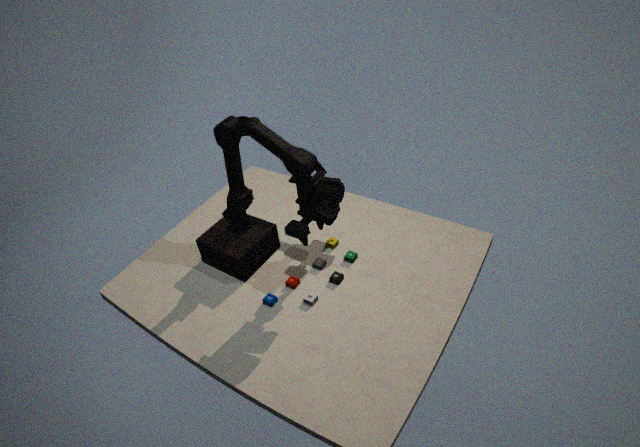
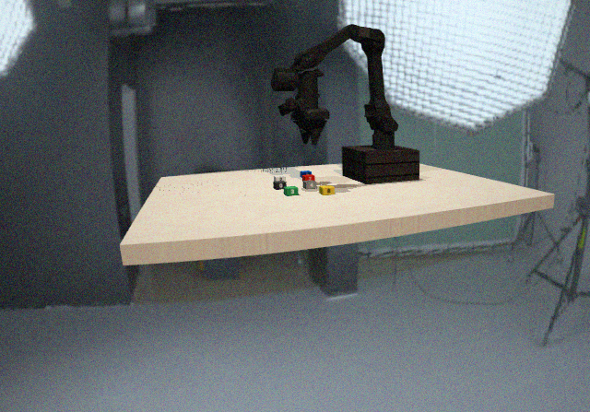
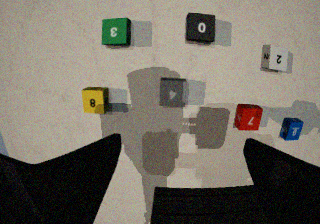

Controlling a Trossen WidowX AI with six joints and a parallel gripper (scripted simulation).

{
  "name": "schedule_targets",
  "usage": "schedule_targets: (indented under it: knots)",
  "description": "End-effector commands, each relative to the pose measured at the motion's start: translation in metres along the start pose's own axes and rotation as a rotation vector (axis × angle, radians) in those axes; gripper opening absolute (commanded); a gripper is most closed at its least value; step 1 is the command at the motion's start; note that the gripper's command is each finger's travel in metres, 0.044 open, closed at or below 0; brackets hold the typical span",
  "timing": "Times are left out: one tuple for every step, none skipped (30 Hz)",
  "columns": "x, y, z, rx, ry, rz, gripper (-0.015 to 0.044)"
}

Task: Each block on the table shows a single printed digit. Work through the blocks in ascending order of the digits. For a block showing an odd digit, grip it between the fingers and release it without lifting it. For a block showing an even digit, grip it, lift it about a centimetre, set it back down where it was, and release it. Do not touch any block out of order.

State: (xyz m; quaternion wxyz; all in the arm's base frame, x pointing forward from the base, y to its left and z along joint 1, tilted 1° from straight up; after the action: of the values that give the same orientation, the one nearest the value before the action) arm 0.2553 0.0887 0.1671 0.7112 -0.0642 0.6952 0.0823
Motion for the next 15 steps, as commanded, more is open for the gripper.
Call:
schedule_targets:
  knots:
    - [0.0, 0.0, 0.0, 0.005, 0.001, 0.001, 0.04]
    - [0.0, 0.002, 0.0, 0.005, 0.001, 0.001, 0.04]
    - [0.0, 0.009, 0.001, 0.005, 0.001, 0.002, 0.04]
    - [0.0, 0.02, 0.002, 0.005, 0.001, 0.002, 0.04]
    - [-0.001, 0.034, 0.003, 0.005, 0.001, 0.004, 0.04]
    - [-0.001, 0.048, 0.003, 0.005, 0.001, 0.005, 0.04]
    - [-0.001, 0.062, 0.003, 0.005, 0.001, 0.006, 0.04]
    - [-0.001, 0.077, 0.001, 0.005, 0.001, 0.007, 0.04]
    - [-0.001, 0.091, -0.001, 0.005, 0.001, 0.008, 0.04]
    - [-0.001, 0.103, -0.003, 0.005, 0.002, 0.009, 0.04]
    - [-0.001, 0.11, -0.005, 0.005, 0.002, 0.01, 0.04]
    - [-0.001, 0.112, -0.005, 0.005, 0.002, 0.01, 0.04]
    - [-0.001, 0.112, -0.005, 0.005, 0.002, 0.01, 0.04]
    - [-0.001, 0.112, -0.005, 0.005, 0.002, 0.01, 0.04]
    - [-0.001, 0.112, -0.005, 0.005, 0.002, 0.01, 0.04]
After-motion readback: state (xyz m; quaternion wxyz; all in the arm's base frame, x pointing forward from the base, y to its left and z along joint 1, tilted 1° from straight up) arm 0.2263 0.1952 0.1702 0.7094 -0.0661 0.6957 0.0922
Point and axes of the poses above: the point midway between the two fingers, 35 mm back from their tips, its own x axis out along the fingers, its own y axis across the jaws, z = x × y, the point moved 10 cm from there along -x, back along the fingers, and after that the axes turned 1 degree about -x, right-handed, at the moved point
